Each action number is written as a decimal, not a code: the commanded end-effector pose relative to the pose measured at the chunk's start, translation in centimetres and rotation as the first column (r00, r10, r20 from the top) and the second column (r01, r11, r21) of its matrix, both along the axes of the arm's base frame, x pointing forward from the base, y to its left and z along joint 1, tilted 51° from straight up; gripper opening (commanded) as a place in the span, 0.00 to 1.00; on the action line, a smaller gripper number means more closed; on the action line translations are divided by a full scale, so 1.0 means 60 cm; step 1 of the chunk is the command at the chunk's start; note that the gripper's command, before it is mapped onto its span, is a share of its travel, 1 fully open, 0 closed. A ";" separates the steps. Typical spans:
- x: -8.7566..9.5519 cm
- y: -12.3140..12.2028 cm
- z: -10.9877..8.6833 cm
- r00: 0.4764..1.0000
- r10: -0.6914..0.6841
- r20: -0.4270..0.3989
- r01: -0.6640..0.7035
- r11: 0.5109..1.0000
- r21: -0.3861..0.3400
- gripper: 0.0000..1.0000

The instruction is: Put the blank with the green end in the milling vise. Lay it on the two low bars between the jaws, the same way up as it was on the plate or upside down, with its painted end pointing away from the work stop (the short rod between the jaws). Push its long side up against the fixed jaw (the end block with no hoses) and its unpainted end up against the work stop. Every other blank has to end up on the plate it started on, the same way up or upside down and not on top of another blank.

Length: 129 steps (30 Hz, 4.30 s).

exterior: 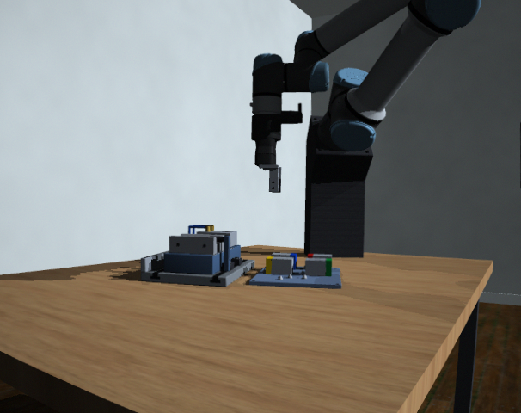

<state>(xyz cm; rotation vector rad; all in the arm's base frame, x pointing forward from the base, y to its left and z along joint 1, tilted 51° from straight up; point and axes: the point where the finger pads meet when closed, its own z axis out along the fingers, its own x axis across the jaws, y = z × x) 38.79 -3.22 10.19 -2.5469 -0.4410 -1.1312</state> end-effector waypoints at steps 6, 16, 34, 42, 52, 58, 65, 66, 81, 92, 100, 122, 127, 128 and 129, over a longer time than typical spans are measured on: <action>0.002 -0.003 0.003 1.000 0.000 0.000 0.000 1.000 0.000 1.00; 0.008 -0.015 0.012 1.000 0.000 0.000 0.000 1.000 0.000 1.00; 0.008 -0.014 0.012 1.000 0.000 0.000 0.000 1.000 0.000 1.00; 0.008 -0.014 0.012 1.000 0.000 0.000 0.000 1.000 0.000 1.00; 0.008 -0.014 0.012 1.000 0.000 0.000 0.000 1.000 0.000 1.00; 0.008 -0.014 0.012 1.000 0.000 0.000 0.000 1.000 0.000 1.00; 0.008 -0.014 0.012 1.000 0.000 0.000 0.000 1.000 0.000 1.00; 0.008 -0.014 0.012 1.000 0.000 0.000 0.000 1.000 0.000 1.00; 0.008 -0.014 0.012 1.000 0.000 0.000 0.000 1.000 0.000 1.00; -0.013 -0.006 0.036 1.000 0.000 0.000 0.000 1.000 0.000 1.00; -0.045 0.008 0.072 1.000 0.000 0.000 0.000 1.000 0.000 1.00; -0.103 0.033 0.141 1.000 0.000 0.000 0.000 1.000 0.000 1.00; -0.129 0.044 0.171 1.000 0.001 -0.003 -0.001 1.000 -0.001 1.00; -0.139 0.047 0.181 1.000 0.000 -0.001 0.000 1.000 -0.001 1.00; -0.148 0.051 0.191 1.000 0.000 0.000 0.000 1.000 0.000 1.00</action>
